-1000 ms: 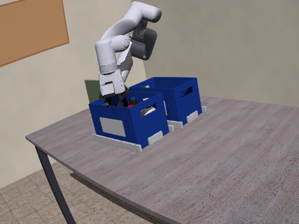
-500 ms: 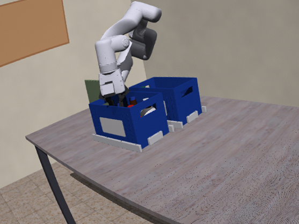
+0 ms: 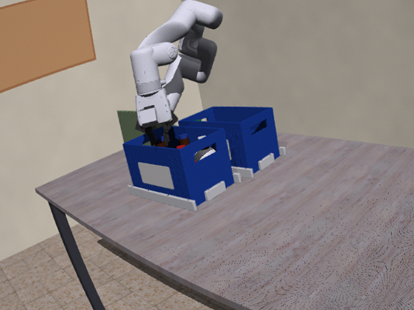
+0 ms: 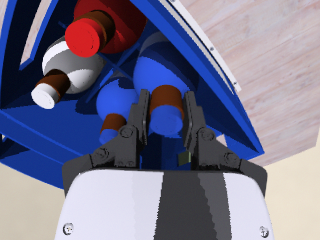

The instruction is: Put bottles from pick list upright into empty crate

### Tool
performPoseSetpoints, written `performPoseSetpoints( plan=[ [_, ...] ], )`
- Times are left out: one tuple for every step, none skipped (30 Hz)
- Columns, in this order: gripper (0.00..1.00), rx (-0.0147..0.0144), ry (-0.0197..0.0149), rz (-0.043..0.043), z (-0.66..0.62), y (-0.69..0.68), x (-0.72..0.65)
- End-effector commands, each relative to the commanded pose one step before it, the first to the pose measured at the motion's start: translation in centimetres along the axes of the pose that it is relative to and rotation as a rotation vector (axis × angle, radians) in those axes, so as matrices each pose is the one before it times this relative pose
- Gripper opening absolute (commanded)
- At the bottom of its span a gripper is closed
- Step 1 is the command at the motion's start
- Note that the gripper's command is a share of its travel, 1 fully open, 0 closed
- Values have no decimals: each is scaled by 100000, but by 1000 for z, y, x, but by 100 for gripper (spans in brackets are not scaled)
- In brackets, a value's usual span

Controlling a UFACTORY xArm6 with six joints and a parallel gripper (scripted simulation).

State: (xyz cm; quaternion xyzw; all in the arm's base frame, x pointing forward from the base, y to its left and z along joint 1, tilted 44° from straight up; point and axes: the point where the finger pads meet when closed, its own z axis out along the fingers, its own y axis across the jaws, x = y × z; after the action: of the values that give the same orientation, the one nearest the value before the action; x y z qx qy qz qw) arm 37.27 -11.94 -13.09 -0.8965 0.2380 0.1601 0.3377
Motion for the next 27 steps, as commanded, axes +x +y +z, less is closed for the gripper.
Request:
performPoseSetpoints(
  plan=[
    [0,-63,457,-116,-900,-19,140],
    [0,-1,0,0,-167,0,0],
    [0,0,0,0,0,0,0],
    [0,0,0,0,0,0,0],
    [0,-1,0,0,-167,0,1],
    [0,-1,0,0,-167,0,0],
    [0,-1,0,0,-167,0,0],
    [0,-1,0,0,-167,0,0],
    [0,-1,0,0,-167,0,0],
    [0,-1,0,0,-167,0,0],
    [0,-1,0,0,-167,0,0],
    [0,-1,0,0,-167,0,0],
    [0,-1,0,0,-167,0,0],
    [0,-1,0,0,-167,0,0],
    [0,-1,0,0,-167,0,0],
    [0,-1,0,0,-167,0,0],
    [0,-1,0,0,-167,0,0],
    [0,-1,0,0,-167,0,0],
    [0,-1,0,0,-167,0,0],
    [0,0,0,0,0,0,0],
    [0,0,0,0,0,0,0],
    [0,-1,0,0,-167,0,1],
    [0,-1,0,0,-167,0,0],
    [0,-1,0,0,-167,0,0],
    [0,-1,0,0,-167,0,0],
    [0,-1,0,0,-167,0,0],
    [0,-1,0,0,-167,0,0]
  ],
)
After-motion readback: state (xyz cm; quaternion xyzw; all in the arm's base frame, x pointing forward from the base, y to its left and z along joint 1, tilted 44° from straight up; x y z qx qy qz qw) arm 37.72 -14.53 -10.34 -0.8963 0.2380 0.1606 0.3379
